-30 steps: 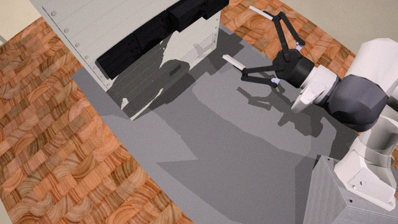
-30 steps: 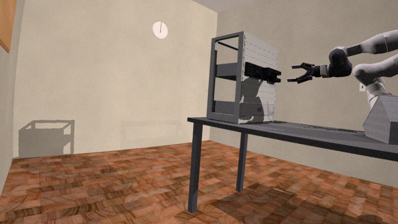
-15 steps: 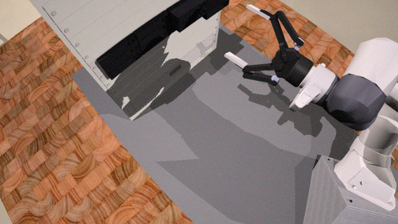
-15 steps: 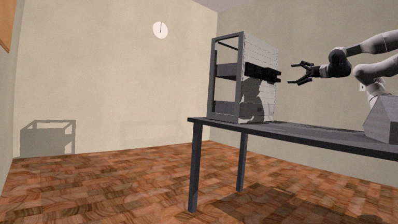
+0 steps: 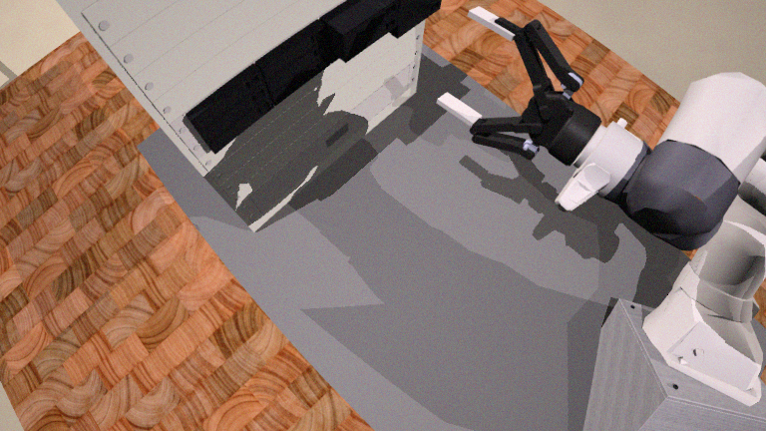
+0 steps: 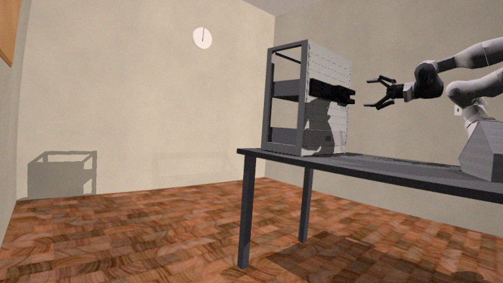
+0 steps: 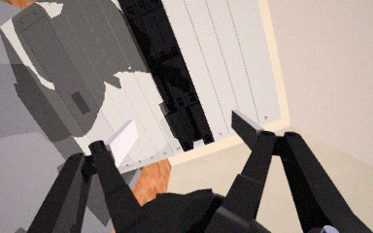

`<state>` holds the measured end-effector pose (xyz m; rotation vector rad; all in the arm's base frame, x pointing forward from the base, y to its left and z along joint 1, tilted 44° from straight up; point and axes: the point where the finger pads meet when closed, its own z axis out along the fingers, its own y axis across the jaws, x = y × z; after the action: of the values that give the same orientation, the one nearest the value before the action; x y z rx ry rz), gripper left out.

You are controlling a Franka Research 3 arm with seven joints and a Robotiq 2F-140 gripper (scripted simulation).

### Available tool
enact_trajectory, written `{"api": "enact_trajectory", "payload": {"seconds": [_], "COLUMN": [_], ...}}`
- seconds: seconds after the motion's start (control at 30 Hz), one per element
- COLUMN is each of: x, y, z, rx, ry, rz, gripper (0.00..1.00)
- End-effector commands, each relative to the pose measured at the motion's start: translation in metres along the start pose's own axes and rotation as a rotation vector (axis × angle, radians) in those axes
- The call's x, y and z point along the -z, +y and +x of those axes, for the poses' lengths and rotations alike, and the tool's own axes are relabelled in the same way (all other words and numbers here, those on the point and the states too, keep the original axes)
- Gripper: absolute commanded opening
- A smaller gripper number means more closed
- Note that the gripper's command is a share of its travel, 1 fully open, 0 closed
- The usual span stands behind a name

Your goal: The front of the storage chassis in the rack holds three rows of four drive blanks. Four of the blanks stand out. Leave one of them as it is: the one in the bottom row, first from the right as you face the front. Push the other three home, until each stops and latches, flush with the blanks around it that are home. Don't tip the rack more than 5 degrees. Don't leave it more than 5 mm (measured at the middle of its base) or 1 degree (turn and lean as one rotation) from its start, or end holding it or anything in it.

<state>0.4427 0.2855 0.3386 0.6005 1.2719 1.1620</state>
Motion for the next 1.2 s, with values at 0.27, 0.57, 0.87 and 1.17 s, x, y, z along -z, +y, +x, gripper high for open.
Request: {"api": "enact_trajectory", "payload": {"seconds": [0.27,0.57,0.87,1.17], "x": [-0.0024,-0.0031,-0.0033,-0.0033], "y": [0.0019,0.0021,0.0022,0.0022], "z": [-0.0037,-0.0047,-0.005,-0.005], "rx": [0.217,0.269,0.283,0.285], "ry": [-0.039,-0.042,-0.043,-0.043], "rz": [-0.033,-0.035,-0.035,-0.036], "gripper": [1.0,1.0,1.0,1.0]}}
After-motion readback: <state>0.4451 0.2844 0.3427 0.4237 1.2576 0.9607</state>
